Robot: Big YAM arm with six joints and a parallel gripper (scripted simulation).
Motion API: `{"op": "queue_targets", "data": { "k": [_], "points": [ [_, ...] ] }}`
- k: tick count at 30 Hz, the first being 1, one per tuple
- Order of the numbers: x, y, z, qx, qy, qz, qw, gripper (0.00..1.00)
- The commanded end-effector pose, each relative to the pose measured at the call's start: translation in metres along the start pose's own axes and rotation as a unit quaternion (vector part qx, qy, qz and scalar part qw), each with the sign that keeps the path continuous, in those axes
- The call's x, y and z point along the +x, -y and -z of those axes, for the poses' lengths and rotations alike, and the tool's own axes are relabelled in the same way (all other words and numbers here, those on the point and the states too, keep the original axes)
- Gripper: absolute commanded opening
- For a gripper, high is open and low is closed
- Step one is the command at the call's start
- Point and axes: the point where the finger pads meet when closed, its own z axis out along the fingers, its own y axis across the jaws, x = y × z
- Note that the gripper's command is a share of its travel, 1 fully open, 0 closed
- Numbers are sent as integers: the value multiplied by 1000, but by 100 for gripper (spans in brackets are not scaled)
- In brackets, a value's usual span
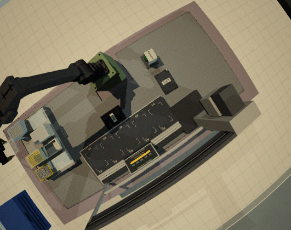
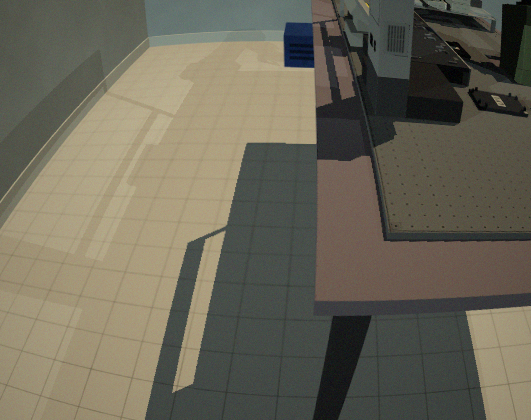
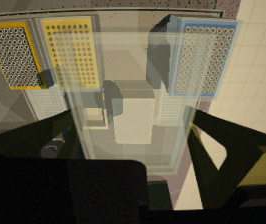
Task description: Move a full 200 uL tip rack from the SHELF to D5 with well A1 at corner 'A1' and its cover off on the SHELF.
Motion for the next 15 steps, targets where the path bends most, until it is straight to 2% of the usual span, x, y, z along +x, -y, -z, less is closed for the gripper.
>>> {"op": "queue_targets", "data": {
  "k": [1,7,9,11,14,15],
  "points": [
    [-18,5,44,-6,40,-2,999,0],
    [-18,5,44,-6,39,-2,999,0],
    [-9,6,9,-4,18,-1,1000,0],
    [-6,6,-6,-2,8,-1,1000,0],
    [-6,6,-8,-2,8,-1,1000,0],
    [-15,4,1,-4,21,-1,1000,0]
  ]
}}
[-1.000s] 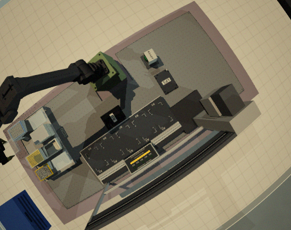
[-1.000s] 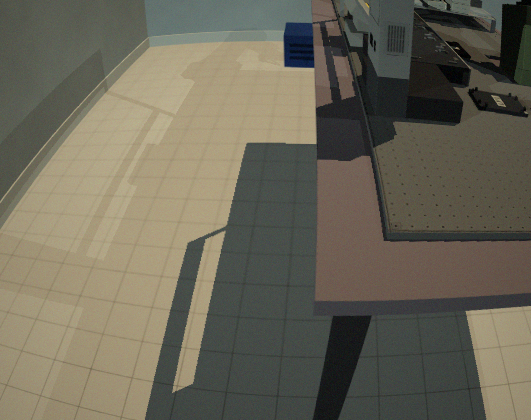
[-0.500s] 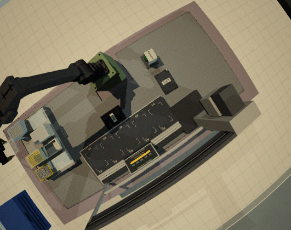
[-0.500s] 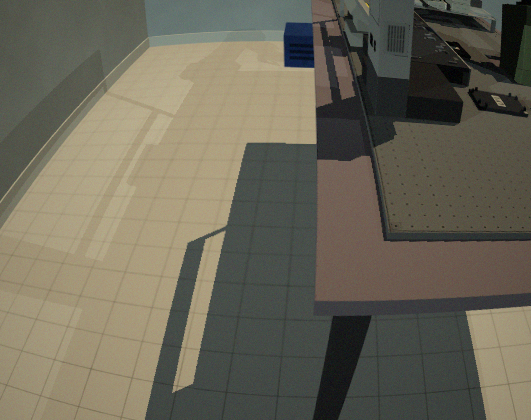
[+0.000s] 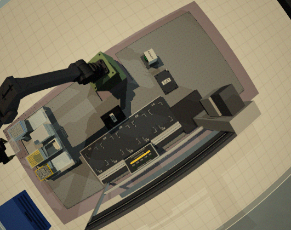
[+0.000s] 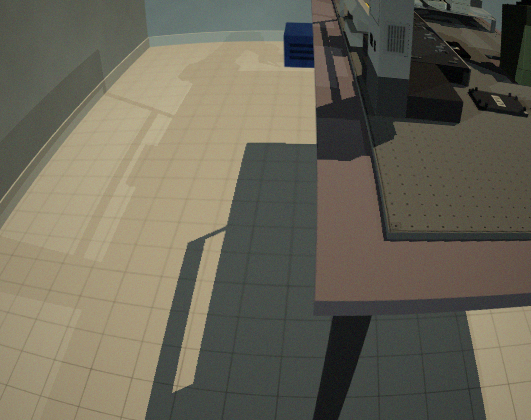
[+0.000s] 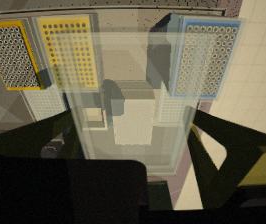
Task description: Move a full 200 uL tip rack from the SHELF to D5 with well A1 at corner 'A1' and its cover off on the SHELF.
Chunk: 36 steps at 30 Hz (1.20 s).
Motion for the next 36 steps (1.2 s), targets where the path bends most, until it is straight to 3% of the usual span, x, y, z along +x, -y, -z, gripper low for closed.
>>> {"op": "queue_targets", "data": {
  "k": [1,3,6,12,16,17,21,28,29,34,36],
  "points": [
    [-12,4,4,-4,19,-1,1000,0],
    [-9,5,5,-4,20,-1,1000,0],
    [-8,5,-12,-2,10,-1,1000,0],
    [-10,5,-20,-3,12,-1,1000,0],
    [-10,5,-15,-3,18,-1,1000,0],
    [-29,2,3,-7,45,-1,999,0],
    [-9,5,-33,-2,10,-1,1000,0],
    [-9,5,-44,-2,11,-1,1000,0],
    [-10,5,-36,-3,19,-1,1000,0],
    [-19,4,-29,-5,33,-1,999,0],
    [-9,5,-55,-2,10,-1,1000,0]
  ]
}}
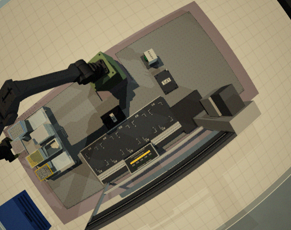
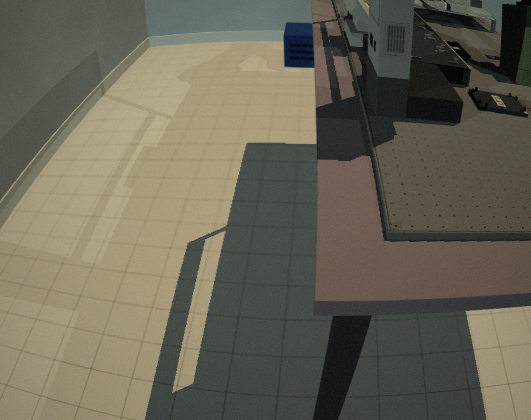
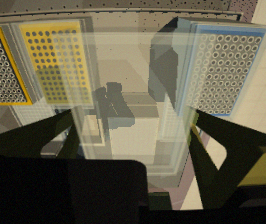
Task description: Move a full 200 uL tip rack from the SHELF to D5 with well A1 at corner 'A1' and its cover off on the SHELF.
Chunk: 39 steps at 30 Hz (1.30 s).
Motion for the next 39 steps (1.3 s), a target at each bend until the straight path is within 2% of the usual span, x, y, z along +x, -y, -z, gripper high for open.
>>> {"op": "queue_targets", "data": {
  "k": [1,6,8,11,14,15,17,18,26,31,32,34,39],
  "points": [
    [-6,6,-7,-2,8,-1,1000,0],
    [-10,5,-11,-3,13,-1,1000,0],
    [-6,6,-18,-2,7,-1,1000,0],
    [-15,5,-9,-4,23,-1,1000,0],
    [-15,5,-12,-4,22,-1,1000,0],
    [-12,5,-2,-5,27,-2,1000,0],
    [-7,5,-26,-2,11,-1,1000,0],
    [-6,6,-32,-2,7,-1,1000,0],
    [-10,5,-41,-3,13,-1,1000,0],
    [-16,4,-38,-4,22,-1,1000,0],
    [-17,4,-31,-5,28,-1,1000,0],
    [-6,6,-55,-2,7,-1,1000,0],
    [-9,5,-60,-3,12,-1,1000,0]
  ]
}}
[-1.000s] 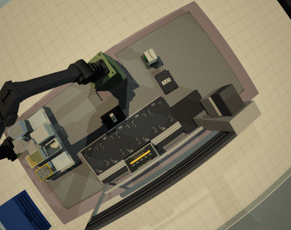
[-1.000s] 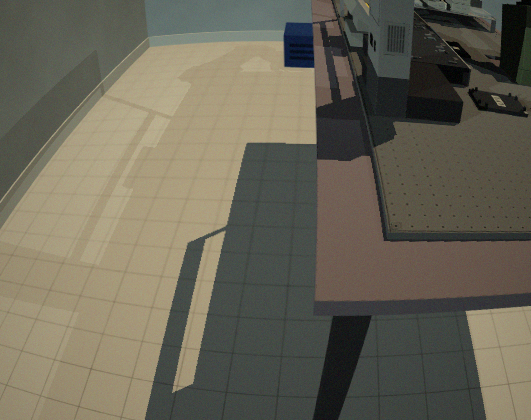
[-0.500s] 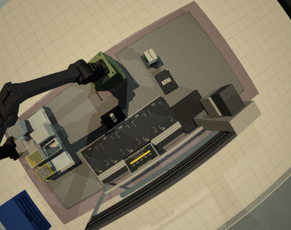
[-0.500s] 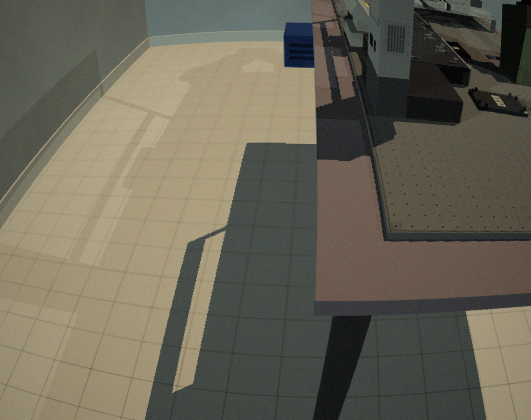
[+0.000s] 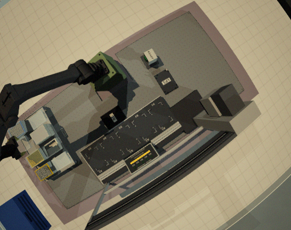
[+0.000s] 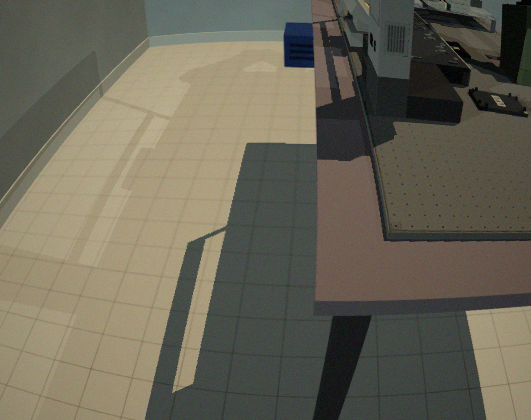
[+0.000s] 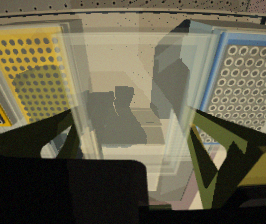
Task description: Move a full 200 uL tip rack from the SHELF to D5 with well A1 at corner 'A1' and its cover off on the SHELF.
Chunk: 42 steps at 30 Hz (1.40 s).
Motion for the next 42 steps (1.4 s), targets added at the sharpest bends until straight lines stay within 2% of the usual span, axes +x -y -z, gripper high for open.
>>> {"op": "queue_targets", "data": {
  "k": [1,3,7,9,10,12,16,19,21,26,27,29,32,42],
  "points": [
    [-8,5,-6,-2,9,-1,1000,0],
    [-6,5,-11,-2,7,-1,1000,0],
    [-14,5,-3,-4,21,-1,1000,0],
    [-14,5,-3,-4,21,-1,1000,0],
    [-18,4,8,-5,32,-1,999,0],
    [-6,6,-23,-2,7,-1,1000,0],
    [-10,5,-27,-2,12,-1,1000,0],
    [-6,6,-35,-2,7,-1,1000,0],
    [-13,5,-32,-3,15,-1,1000,0],
    [-12,5,-32,-3,18,-1,1000,0],
    [-23,4,-12,-6,37,-1,999,0],
    [-14,5,-42,-3,17,-1,1000,0],
    [-6,6,-53,-2,7,-1,1000,0],
    [-11,5,-63,-3,14,-1,1000,0]
  ]
}}
